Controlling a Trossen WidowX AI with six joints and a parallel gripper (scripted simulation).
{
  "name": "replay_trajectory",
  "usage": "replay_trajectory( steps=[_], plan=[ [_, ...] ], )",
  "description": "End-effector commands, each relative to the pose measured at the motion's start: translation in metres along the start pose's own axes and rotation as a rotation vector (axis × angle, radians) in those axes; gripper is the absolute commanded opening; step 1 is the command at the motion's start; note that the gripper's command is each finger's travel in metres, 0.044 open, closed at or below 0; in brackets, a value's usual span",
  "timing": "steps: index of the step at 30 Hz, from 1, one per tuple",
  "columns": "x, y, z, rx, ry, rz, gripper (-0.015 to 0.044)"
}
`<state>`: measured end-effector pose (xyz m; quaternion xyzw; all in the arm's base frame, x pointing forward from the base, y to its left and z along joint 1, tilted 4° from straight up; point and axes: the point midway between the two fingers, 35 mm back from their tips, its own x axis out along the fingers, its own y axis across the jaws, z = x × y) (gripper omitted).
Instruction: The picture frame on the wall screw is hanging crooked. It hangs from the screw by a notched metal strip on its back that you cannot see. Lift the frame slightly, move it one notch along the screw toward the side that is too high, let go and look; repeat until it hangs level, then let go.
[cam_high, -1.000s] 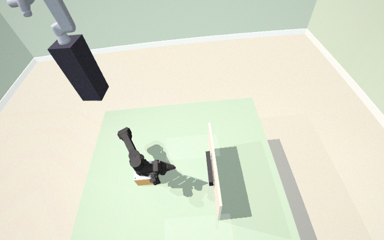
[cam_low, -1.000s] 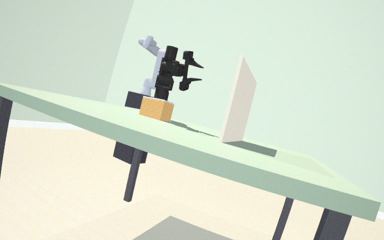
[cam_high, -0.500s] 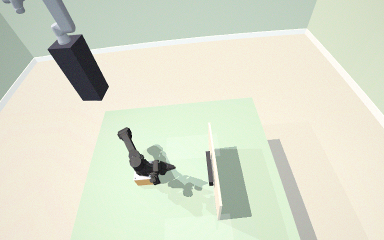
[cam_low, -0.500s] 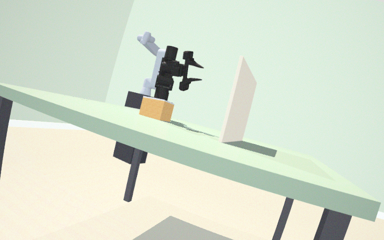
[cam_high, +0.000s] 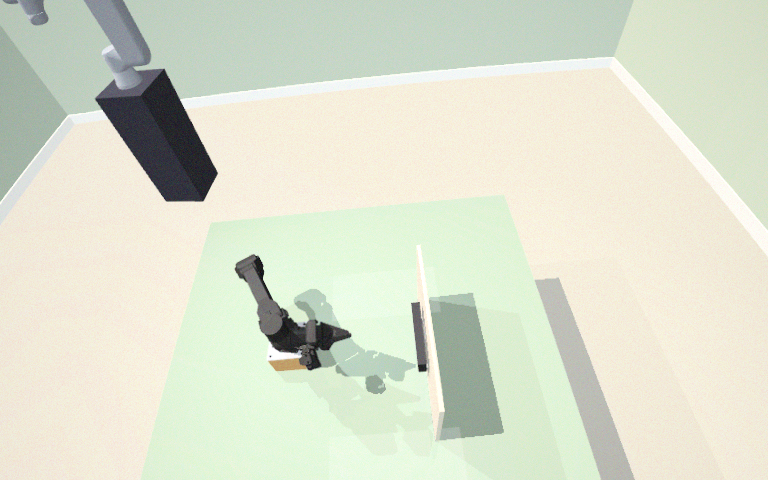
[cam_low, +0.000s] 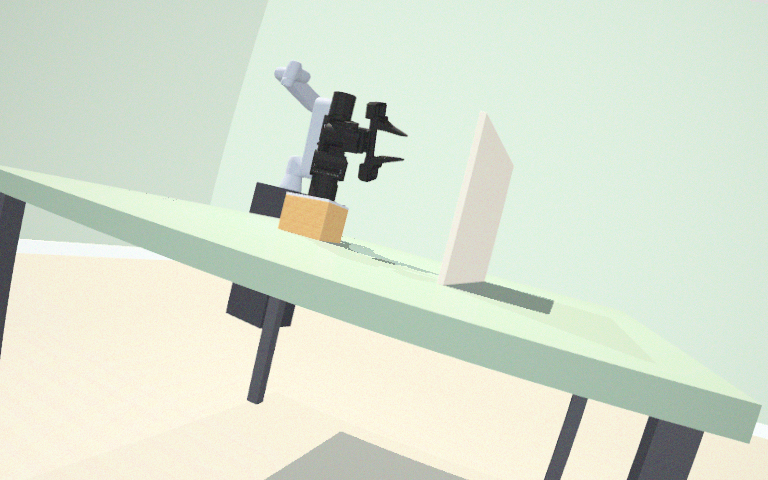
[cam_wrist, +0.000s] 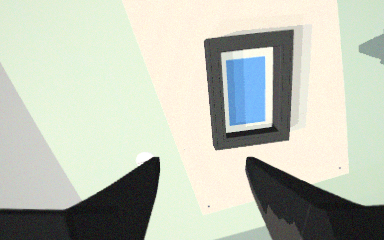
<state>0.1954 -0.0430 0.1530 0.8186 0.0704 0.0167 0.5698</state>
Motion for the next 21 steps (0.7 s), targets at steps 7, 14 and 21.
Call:
replay_trajectory(
  steps=[7, 14, 21],
  plan=[
    [0.011, 0.007, 0.0, -0.026, 0.0, -0.003, 0.026],
    [0.051, 0.02, -0.005, -0.096, 0.005, -0.001, 0.026],
    [0.075, 0.021, -0.011, -0.127, 0.01, 0.007, 0.026]
  ],
)
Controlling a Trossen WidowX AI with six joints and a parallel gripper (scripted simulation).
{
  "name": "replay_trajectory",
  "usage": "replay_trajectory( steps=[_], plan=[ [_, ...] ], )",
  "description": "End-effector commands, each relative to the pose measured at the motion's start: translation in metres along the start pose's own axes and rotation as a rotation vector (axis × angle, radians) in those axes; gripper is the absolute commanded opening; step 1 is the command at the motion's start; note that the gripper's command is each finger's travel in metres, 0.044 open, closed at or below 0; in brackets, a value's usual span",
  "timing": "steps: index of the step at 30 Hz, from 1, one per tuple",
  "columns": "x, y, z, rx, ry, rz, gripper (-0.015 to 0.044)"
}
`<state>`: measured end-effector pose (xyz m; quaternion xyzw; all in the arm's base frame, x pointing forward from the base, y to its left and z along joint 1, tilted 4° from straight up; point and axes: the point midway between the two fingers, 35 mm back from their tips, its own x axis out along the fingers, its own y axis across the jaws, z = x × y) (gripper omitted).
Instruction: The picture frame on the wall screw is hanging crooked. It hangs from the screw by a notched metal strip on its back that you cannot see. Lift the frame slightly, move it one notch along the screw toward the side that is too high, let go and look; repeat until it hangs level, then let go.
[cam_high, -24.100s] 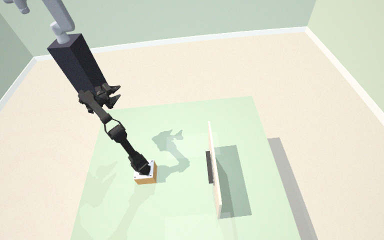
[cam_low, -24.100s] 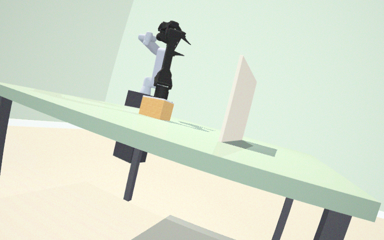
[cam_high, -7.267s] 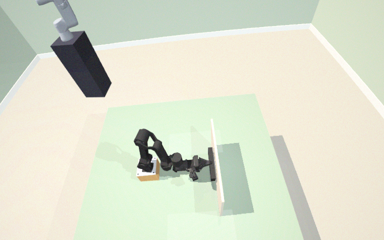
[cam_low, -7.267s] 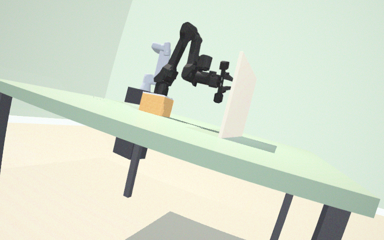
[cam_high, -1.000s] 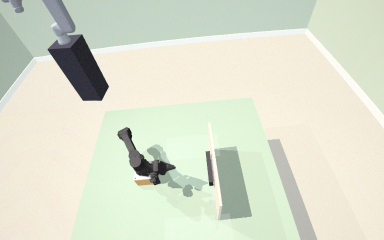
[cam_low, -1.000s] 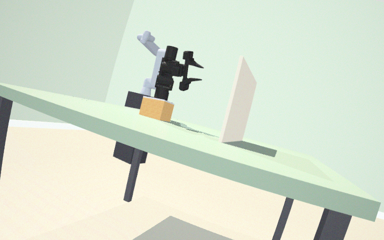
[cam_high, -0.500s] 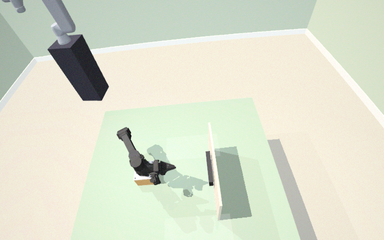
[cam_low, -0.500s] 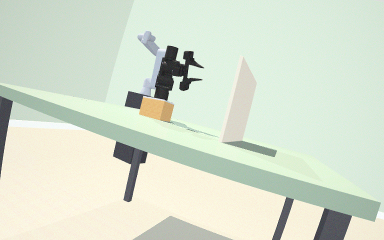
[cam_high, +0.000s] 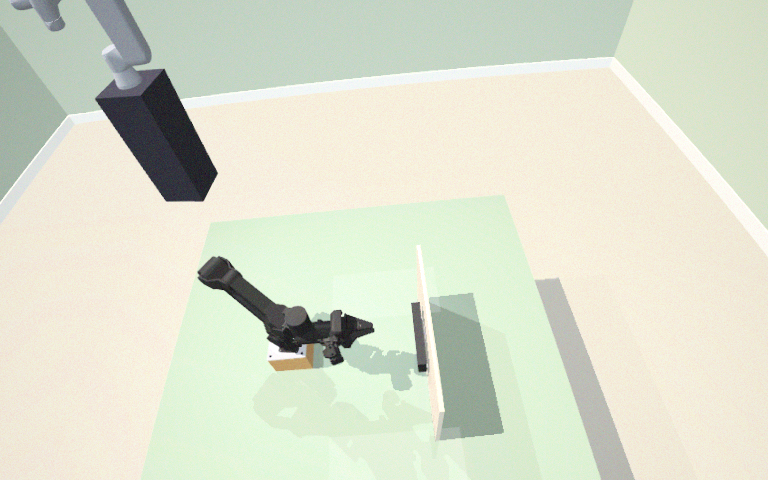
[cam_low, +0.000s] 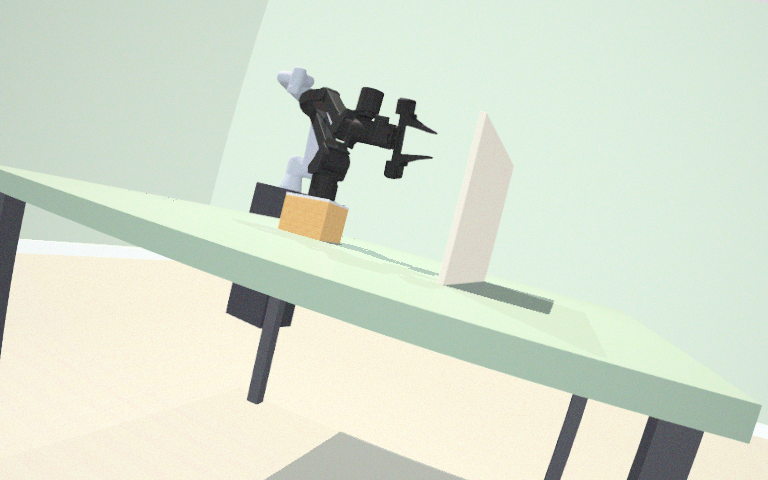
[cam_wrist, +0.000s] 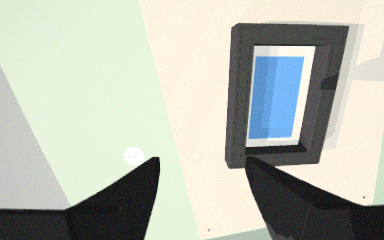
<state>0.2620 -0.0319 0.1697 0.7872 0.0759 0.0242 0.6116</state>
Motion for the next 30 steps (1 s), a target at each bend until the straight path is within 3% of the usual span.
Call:
replay_trajectory(
  steps=[1, 15, 30],
  plan=[
    [0.008, 0.003, -0.002, -0.022, -0.005, 0.013, 0.026],
    [0.01, 0.003, 0.0, -0.022, -0.005, 0.013, 0.026],
    [0.072, -0.033, 0.012, -0.022, -0.004, 0.016, 0.026]
  ],
)
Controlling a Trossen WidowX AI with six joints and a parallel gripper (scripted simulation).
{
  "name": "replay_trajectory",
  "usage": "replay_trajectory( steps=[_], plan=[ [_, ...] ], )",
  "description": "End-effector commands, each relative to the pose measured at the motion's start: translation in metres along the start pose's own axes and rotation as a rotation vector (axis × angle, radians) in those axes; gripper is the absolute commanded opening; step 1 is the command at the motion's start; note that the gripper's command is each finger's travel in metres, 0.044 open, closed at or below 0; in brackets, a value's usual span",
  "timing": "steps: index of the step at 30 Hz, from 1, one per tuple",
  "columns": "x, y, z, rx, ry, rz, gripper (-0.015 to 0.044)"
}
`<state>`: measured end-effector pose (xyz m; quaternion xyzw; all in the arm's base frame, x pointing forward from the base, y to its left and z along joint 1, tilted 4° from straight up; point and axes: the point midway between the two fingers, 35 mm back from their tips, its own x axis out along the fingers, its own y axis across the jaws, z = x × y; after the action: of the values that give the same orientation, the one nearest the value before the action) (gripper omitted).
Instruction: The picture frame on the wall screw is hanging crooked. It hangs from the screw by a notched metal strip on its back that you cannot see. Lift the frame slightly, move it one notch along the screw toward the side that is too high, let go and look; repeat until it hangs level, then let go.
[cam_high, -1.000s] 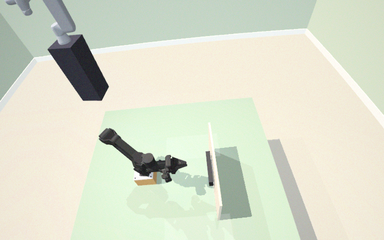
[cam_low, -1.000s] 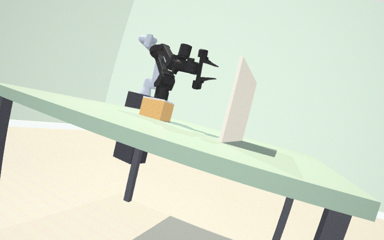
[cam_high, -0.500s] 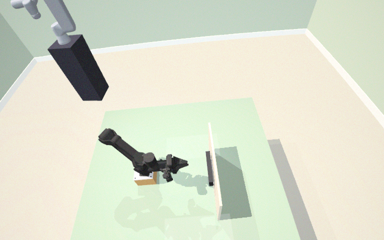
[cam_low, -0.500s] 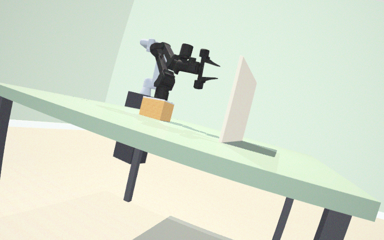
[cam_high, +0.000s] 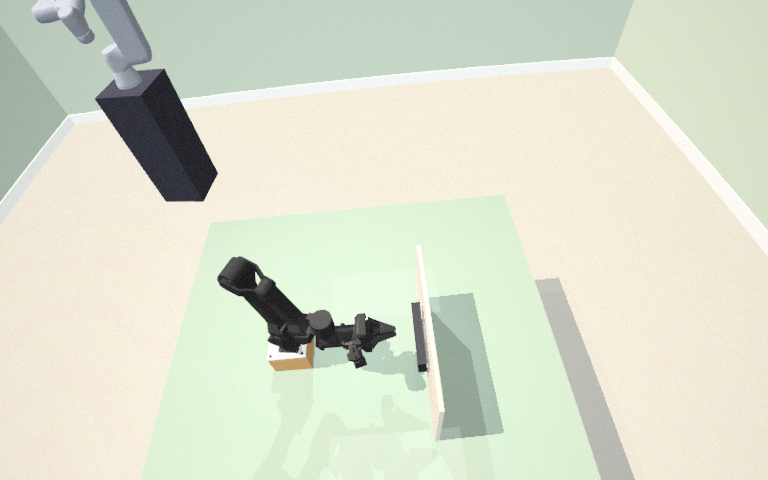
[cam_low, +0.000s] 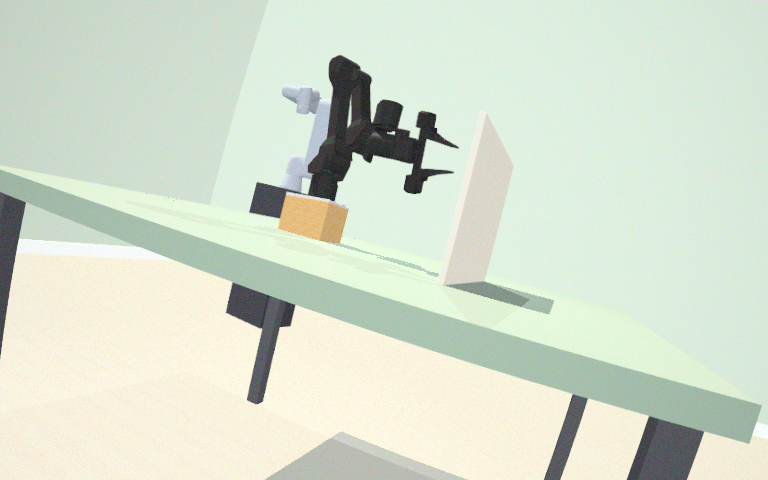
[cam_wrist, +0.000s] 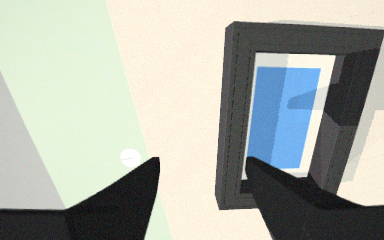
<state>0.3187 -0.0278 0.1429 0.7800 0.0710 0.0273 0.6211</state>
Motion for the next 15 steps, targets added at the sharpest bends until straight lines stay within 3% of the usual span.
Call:
replay_trajectory(
  steps=[1, 15],
  plan=[
    [0.017, -0.016, 0.001, 0.003, -0.002, 0.006, 0.026],
    [0.028, -0.034, 0.001, 0.004, -0.001, 0.007, 0.026]
  ],
)
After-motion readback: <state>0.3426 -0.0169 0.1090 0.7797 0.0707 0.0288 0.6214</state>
